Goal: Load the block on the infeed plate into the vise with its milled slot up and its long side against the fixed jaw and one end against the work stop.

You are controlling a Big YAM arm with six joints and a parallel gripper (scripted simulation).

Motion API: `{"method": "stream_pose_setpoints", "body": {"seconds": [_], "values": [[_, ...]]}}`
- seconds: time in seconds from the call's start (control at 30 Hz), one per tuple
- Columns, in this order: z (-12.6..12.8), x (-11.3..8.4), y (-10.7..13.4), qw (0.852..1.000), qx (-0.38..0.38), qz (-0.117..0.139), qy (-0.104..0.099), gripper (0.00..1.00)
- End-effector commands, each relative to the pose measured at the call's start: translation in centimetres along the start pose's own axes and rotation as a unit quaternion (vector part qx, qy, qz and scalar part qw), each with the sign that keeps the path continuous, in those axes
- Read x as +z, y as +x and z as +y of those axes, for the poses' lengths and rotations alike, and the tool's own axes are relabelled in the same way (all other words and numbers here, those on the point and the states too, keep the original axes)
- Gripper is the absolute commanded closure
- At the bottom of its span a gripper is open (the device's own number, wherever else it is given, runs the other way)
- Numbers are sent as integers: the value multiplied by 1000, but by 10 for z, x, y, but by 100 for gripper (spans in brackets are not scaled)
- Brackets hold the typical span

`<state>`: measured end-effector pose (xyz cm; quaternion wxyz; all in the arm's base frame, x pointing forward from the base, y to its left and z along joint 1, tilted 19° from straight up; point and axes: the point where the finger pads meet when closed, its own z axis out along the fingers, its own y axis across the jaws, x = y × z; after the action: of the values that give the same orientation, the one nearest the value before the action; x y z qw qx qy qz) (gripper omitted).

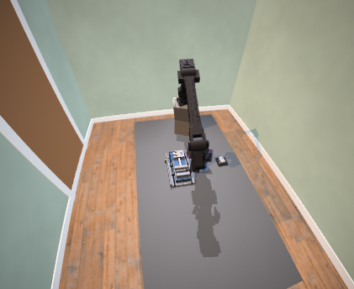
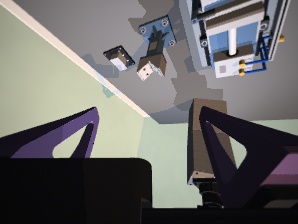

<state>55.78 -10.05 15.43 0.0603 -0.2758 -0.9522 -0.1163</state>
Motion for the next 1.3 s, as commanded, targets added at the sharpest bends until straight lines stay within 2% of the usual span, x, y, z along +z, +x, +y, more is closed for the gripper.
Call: {"method": "stream_pose_setpoints", "body": {"seconds": [0.0, 0.53, 0.57, 0.6, 0.63, 0.7, 0.77, 0.8, 0.87, 1.0, 1.03, 1.1, 1.13, 1.17, 1.2, 1.23, 1.27], "values": [[2, -6, 0, 1000, -2, -6, -2, 0], [2, -6, 0, 1000, -2, -6, -2, 0], [16, -42, -4, 999, -16, -44, -13, 0], [20, -36, -3, 999, -28, -45, -11, 0], [15, -17, 5, 999, -31, -27, -2, 0], [24, -5, 8, 997, -67, -31, 8, 0], [35, 35, 9, 991, -126, -22, 30, 0], [36, 37, 10, 991, -131, -22, 31, 0], [44, 57, 13, 984, -171, -21, 44, 0], [60, 61, 23, 971, -229, -40, 56, 0], [67, 65, 27, 962, -260, -48, 63, 0], [67, 65, 27, 962, -260, -48, 63, 0], [74, 70, 32, 954, -287, -54, 70, 0], [82, 82, 38, 941, -325, -58, 81, 0], [86, 89, 41, 933, -344, -59, 86, 0], [87, 90, 41, 932, -347, -59, 87, 0], [93, 103, 47, 919, -379, -60, 97, 0]]}}
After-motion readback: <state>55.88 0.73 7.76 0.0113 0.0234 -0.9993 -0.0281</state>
